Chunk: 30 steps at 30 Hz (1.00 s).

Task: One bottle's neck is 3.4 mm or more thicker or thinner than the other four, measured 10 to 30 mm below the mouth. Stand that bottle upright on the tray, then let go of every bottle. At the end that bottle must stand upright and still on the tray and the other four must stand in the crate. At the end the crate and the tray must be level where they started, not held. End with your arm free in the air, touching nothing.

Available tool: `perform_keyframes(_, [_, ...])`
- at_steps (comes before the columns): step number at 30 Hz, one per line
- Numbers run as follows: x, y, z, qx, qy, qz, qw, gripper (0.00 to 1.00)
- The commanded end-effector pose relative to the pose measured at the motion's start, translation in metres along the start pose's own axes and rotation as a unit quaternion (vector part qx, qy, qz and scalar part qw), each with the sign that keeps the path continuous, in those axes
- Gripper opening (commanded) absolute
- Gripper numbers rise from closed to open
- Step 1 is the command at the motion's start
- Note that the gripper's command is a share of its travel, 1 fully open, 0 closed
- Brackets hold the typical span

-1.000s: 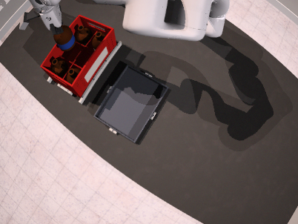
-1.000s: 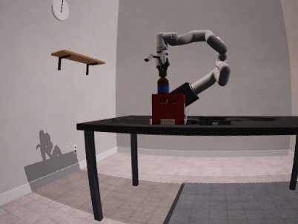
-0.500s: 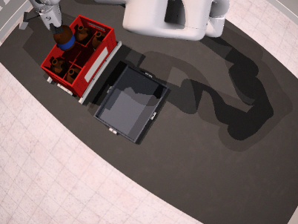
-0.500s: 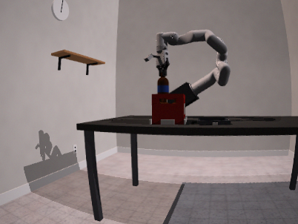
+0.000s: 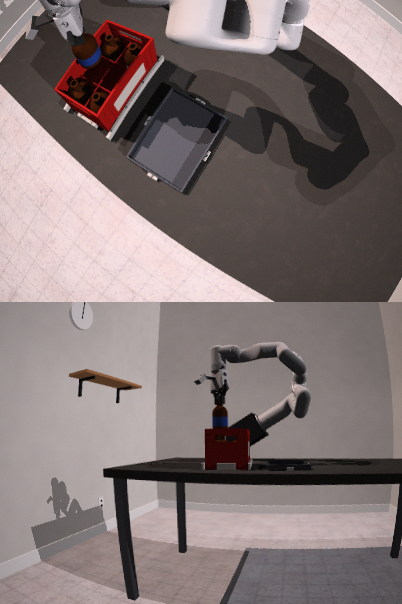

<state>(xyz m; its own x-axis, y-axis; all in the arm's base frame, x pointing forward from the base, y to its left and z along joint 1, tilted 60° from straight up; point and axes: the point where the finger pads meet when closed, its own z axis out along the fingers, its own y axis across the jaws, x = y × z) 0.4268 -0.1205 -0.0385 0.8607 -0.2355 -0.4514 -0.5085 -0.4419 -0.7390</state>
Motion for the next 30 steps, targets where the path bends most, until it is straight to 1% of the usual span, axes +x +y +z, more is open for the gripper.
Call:
perform_keyframes(1, [0.001, 0.0, -0.006, 0.0, 0.002, -0.001, 1.0, 0.0])
perform_keyframes(10, [0.001, 0.0, -0.016, 0.0, 0.002, -0.001, 1.0, 0.0])
perform_keyframes(30, [0.001, 0.0, -0.02, 0.0, 0.002, -0.001, 1.0, 0.0])
